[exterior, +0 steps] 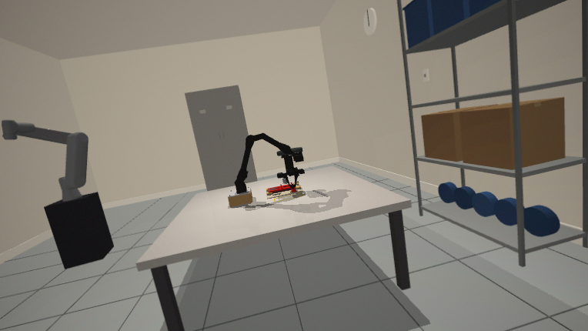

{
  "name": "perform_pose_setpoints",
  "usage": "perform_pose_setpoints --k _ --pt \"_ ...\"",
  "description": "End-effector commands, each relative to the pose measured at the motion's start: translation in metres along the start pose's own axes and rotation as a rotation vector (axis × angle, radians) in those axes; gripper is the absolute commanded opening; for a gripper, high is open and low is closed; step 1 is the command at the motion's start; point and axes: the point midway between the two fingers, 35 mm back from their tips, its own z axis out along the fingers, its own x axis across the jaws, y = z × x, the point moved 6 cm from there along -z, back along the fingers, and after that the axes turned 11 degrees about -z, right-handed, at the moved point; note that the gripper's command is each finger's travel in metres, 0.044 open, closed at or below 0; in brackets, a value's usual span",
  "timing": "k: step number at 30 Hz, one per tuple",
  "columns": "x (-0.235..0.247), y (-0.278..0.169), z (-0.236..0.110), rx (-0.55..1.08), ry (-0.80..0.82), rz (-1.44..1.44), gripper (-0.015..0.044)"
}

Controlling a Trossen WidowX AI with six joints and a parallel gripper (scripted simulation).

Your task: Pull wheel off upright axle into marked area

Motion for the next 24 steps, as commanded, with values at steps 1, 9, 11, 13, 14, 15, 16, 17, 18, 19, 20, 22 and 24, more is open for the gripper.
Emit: perform_pose_setpoints --k 1,9,11,13,14,15,16,17,18,19,20,22,24 --pt "0.0012 0.0006 -0.0073 -0.006 0.014 0.000 0.0000" --pt "0.0011 0.0006 -0.0100 -0.006 0.014 0.000 0.0000" --pt "0.0011 0.0006 -0.0106 -0.006 0.014 0.000 0.0000" --pt "0.0011 0.0006 -0.0113 -0.006 0.014 0.000 0.0000" --pt "0.0011 0.0006 -0.0116 -0.006 0.014 0.000 0.0000" --pt "0.0011 0.0006 -0.0119 -0.006 0.014 -0.001 0.0000" --pt "0.0011 0.0006 -0.0123 -0.006 0.013 -0.001 0.0000" --pt "0.0011 0.0006 -0.0126 -0.006 0.013 -0.001 0.0000" --pt "0.0011 0.0006 -0.0129 -0.006 0.013 -0.001 0.0000" --pt "0.0011 0.0006 -0.0133 -0.006 0.013 -0.001 0.0000" --pt "0.0011 0.0006 -0.0136 -0.006 0.013 -0.001 0.0000" --pt "0.0011 0.0006 -0.0143 -0.006 0.013 -0.001 0.0000" --pt "0.0010 0.0006 -0.0149 -0.006 0.013 -0.001 0.0000"
